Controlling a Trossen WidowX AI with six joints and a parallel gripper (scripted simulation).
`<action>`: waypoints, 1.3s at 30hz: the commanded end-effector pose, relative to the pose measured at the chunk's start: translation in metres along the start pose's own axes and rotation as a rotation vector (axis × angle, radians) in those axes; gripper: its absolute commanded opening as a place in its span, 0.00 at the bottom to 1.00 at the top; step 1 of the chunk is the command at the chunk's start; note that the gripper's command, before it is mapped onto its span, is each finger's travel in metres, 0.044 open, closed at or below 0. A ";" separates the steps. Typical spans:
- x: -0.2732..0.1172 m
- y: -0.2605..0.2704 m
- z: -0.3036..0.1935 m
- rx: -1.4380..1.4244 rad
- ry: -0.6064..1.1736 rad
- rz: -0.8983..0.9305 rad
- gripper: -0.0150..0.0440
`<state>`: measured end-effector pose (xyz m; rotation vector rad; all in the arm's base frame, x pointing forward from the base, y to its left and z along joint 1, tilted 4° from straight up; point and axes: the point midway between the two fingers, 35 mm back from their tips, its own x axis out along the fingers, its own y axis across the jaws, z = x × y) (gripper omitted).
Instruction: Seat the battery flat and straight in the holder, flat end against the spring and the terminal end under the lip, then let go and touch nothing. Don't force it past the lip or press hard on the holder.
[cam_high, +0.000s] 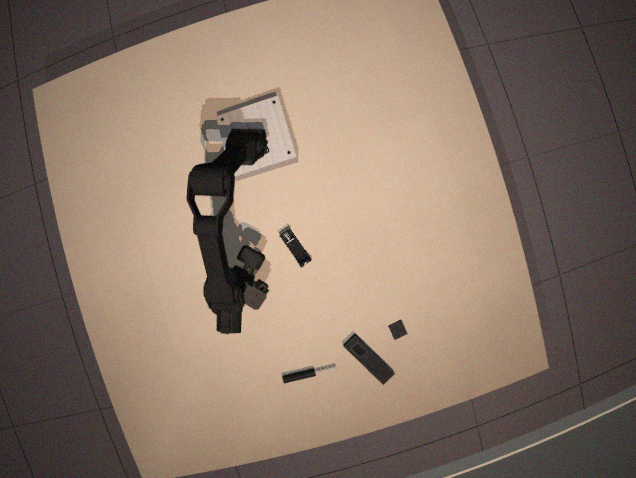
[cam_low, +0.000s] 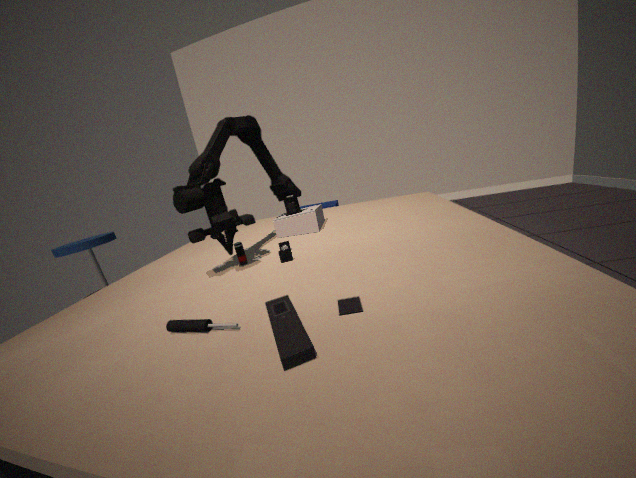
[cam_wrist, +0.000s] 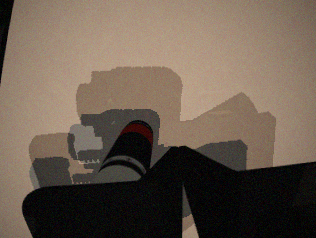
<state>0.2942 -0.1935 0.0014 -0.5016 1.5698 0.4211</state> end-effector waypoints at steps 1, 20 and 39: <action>-0.002 0.007 0.000 0.002 0.001 -0.006 0.25; -0.001 0.038 0.000 0.002 0.001 -0.003 0.25; -0.013 0.052 0.000 -0.001 0.003 0.002 0.25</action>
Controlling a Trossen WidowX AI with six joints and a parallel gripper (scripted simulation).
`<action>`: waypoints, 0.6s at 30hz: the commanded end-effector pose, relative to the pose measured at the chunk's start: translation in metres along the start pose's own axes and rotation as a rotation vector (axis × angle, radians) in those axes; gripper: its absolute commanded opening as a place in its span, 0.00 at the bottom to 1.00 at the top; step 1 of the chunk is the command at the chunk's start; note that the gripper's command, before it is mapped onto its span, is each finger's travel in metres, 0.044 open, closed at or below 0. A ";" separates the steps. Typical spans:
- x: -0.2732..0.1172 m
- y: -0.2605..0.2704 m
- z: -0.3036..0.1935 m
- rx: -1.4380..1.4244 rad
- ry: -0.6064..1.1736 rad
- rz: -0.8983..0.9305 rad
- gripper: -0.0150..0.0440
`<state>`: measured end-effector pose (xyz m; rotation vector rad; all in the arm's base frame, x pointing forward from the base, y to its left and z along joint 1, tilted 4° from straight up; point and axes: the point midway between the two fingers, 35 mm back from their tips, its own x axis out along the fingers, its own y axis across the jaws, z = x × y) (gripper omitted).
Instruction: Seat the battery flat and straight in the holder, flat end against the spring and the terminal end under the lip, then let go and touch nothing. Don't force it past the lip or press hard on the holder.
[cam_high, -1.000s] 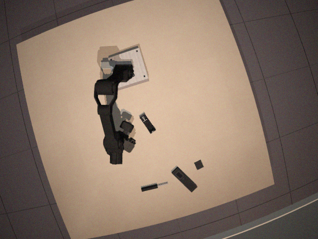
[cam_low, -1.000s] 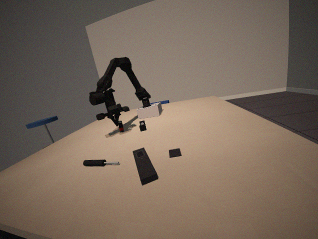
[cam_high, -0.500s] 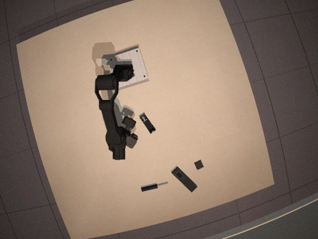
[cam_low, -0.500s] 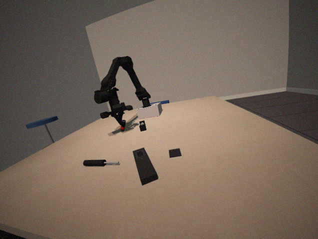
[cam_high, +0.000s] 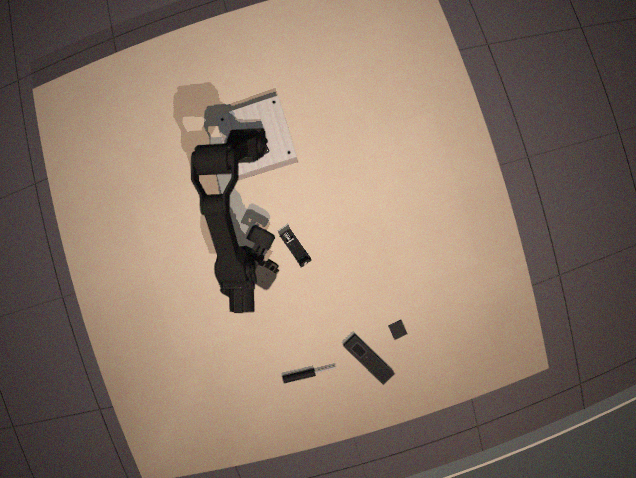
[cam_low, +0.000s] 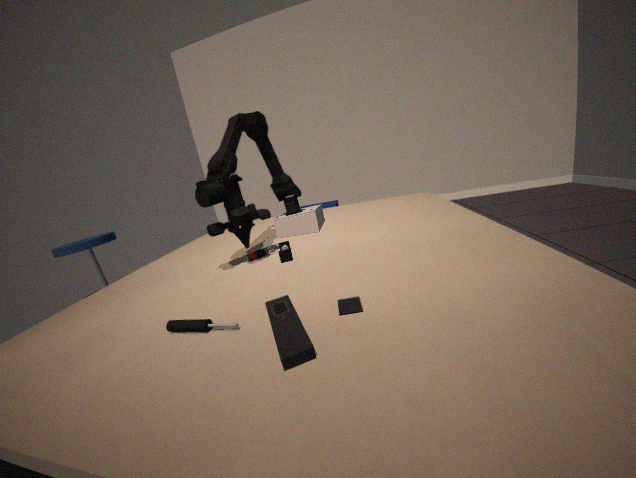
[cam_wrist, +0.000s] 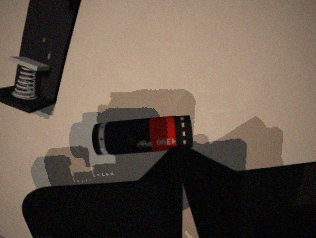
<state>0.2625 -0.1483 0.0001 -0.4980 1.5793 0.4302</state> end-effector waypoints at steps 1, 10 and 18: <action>-0.022 -0.003 0.002 0.002 -0.005 -0.009 0.25; -0.079 0.000 0.000 0.005 -0.007 -0.012 0.25; -0.075 0.000 0.000 0.001 -0.005 -0.009 0.25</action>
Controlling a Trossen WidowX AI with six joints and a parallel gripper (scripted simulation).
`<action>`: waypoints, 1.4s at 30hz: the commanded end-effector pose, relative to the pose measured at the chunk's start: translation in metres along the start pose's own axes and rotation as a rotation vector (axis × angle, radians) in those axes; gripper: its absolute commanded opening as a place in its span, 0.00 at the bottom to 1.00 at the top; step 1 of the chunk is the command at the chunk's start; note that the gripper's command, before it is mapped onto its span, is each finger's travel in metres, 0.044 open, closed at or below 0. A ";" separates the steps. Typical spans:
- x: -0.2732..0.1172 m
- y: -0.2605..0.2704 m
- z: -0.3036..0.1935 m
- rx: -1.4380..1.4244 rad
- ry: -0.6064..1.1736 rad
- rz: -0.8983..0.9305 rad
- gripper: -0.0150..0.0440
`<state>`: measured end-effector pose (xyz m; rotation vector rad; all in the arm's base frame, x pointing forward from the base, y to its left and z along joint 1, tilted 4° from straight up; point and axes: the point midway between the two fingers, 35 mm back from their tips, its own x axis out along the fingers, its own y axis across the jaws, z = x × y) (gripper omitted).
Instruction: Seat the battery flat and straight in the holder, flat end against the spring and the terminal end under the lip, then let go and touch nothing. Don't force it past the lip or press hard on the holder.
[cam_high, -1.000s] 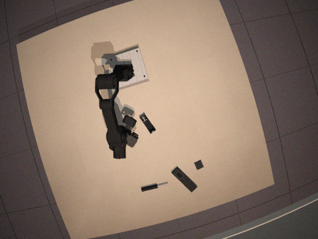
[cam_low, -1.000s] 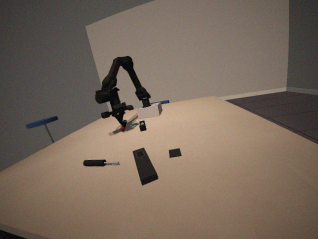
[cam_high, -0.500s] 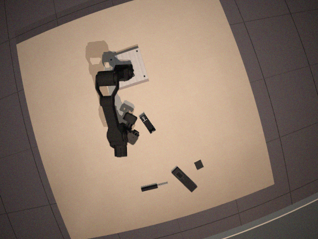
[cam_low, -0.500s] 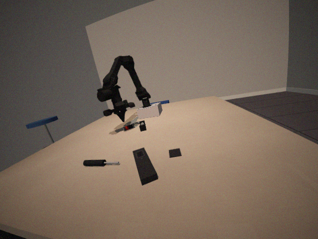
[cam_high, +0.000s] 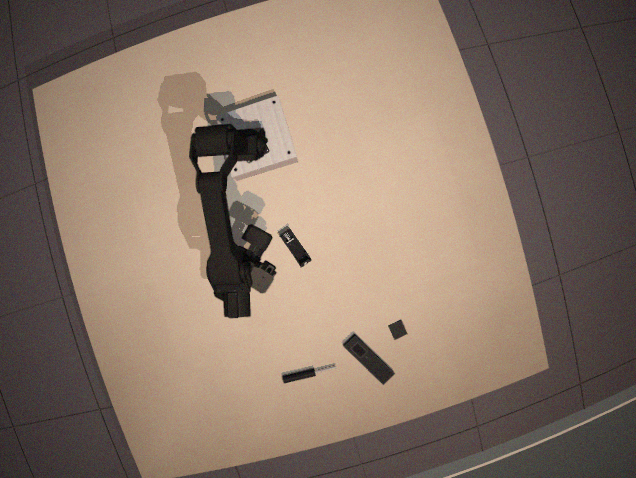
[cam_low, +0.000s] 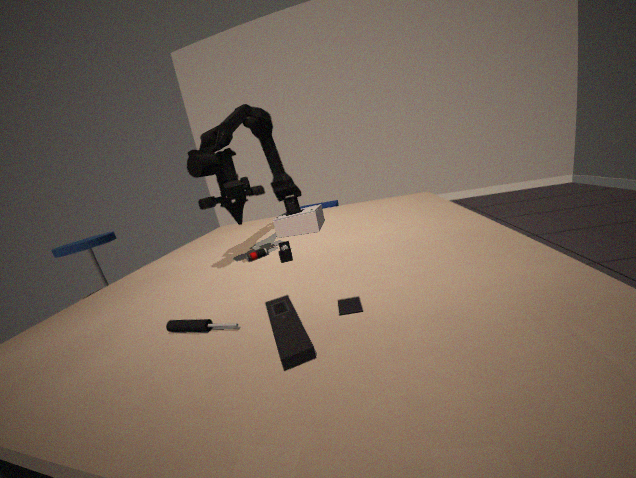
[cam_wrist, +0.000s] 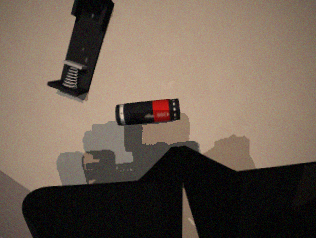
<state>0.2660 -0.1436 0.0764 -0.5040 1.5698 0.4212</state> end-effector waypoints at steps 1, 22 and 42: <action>0.001 0.000 0.000 0.000 0.001 0.002 0.25; 0.069 0.026 0.000 -1.565 -0.001 0.002 0.67; 0.073 0.025 0.000 -1.564 -0.001 0.002 0.67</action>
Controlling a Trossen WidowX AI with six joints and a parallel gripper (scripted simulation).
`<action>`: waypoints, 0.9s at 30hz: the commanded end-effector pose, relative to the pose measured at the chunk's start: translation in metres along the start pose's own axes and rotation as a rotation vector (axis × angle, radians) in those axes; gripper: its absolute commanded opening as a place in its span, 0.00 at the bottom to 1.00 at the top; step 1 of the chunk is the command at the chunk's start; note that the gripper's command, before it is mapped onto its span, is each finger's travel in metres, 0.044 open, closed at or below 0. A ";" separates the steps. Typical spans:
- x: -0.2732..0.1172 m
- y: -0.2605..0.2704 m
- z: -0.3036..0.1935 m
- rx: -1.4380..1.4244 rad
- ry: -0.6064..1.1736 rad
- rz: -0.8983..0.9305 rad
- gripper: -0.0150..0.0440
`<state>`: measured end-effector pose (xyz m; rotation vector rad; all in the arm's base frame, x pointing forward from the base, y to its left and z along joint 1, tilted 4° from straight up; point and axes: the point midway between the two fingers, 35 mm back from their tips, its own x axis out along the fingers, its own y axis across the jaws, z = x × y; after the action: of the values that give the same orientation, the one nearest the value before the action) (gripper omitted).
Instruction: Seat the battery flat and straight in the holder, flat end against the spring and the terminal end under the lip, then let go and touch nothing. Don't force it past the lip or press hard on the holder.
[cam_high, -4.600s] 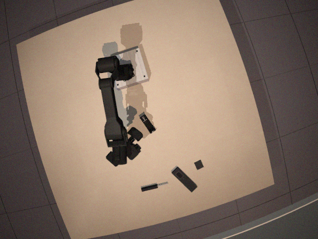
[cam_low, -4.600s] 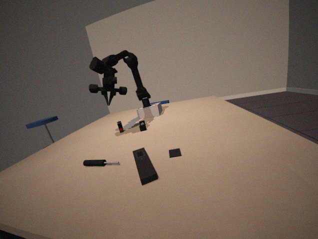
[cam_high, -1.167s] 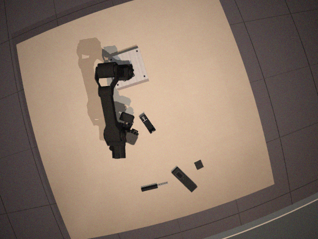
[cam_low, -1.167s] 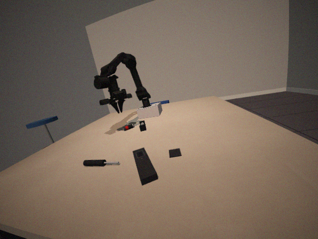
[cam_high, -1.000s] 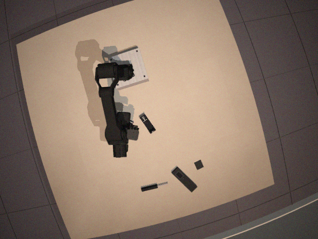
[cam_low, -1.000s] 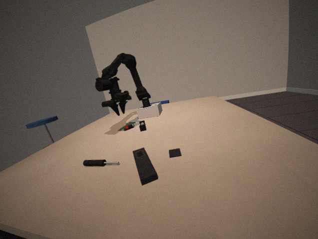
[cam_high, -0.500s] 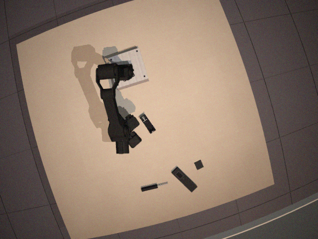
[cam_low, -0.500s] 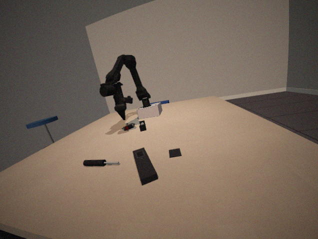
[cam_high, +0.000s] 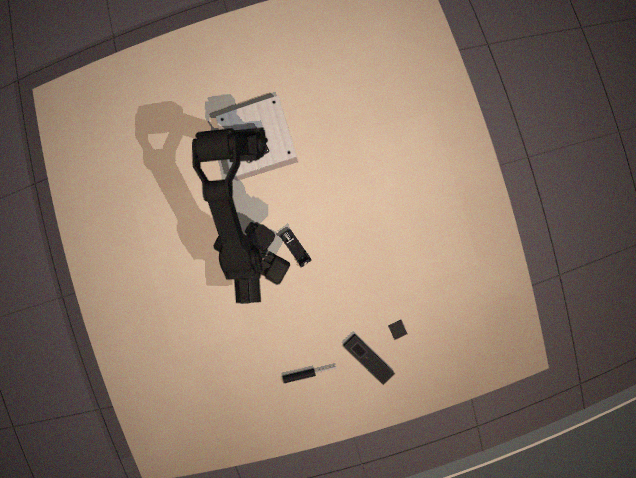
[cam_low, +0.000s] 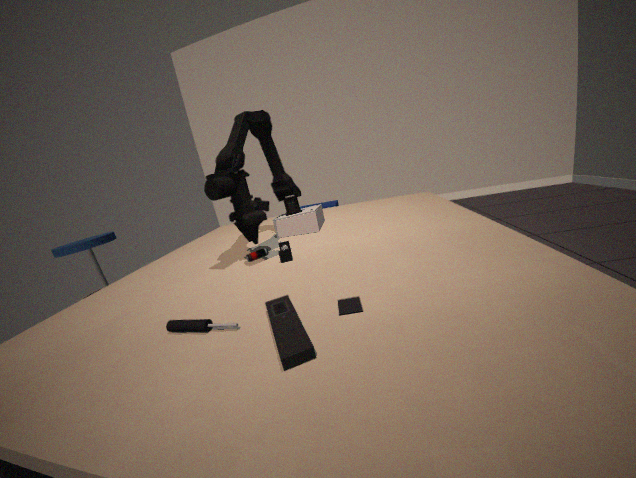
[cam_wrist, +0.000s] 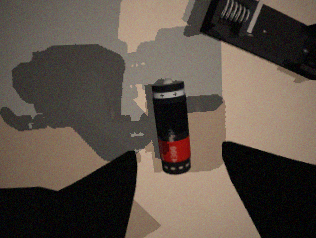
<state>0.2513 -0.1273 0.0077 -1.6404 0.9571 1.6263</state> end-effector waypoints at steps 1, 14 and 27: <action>0.006 0.001 0.001 -0.011 -0.005 0.005 0.67; 0.028 0.001 0.001 -0.010 -0.006 0.005 0.67; 0.049 0.001 0.002 -0.011 -0.005 0.006 0.67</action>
<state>0.2512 -0.1303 -0.0329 -1.6491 0.9521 1.6271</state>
